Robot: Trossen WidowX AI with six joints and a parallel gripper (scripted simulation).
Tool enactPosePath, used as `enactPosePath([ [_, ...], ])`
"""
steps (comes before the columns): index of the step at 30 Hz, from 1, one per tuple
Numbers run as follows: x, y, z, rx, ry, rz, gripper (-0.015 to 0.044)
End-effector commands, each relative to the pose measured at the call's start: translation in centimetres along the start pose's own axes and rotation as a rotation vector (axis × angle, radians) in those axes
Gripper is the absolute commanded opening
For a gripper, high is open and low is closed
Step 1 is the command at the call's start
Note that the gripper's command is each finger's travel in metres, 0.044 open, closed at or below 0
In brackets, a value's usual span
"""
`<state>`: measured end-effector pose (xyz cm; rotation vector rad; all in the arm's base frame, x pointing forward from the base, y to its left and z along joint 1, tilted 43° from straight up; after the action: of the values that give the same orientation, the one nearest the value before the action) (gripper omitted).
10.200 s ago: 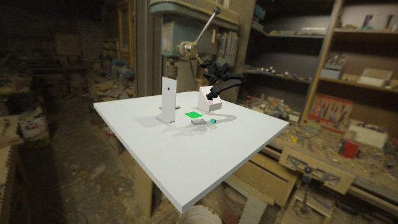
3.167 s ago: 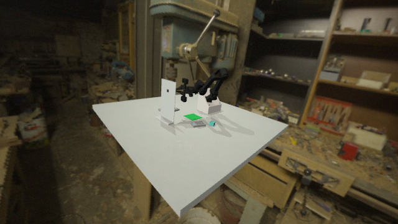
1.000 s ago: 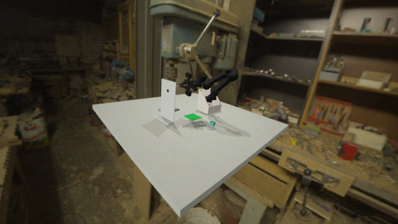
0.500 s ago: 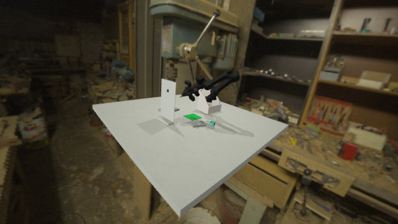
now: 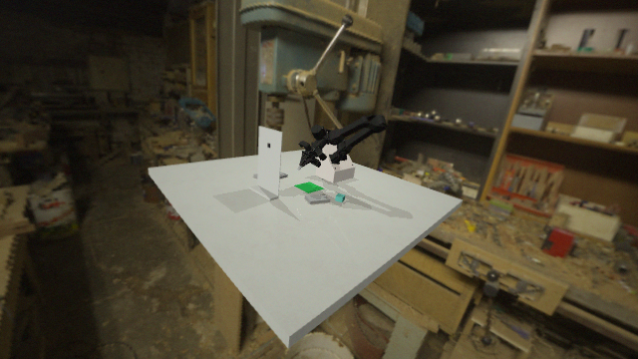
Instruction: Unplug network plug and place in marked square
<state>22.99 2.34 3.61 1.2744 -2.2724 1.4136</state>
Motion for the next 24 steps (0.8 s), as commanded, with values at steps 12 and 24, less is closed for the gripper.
enactPosePath([
  [12, 0.6, 4.1, -3.1, 0.031, -0.178, -0.161, 0.0],
  [24, 0.0, 4.4, -3.0, 0.032, -0.176, -0.165, 0.0],
])
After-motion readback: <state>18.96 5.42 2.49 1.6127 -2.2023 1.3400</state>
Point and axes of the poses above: the point midway between the two fingers, 35 mm back from their tips, its own x axis back along the fingers, its own y axis across the jaws, z = x × y, the point moved 3 cm from there along x, back along the fingers, and after that the axes turned 6 degrees about x, right-handed, at the moved point
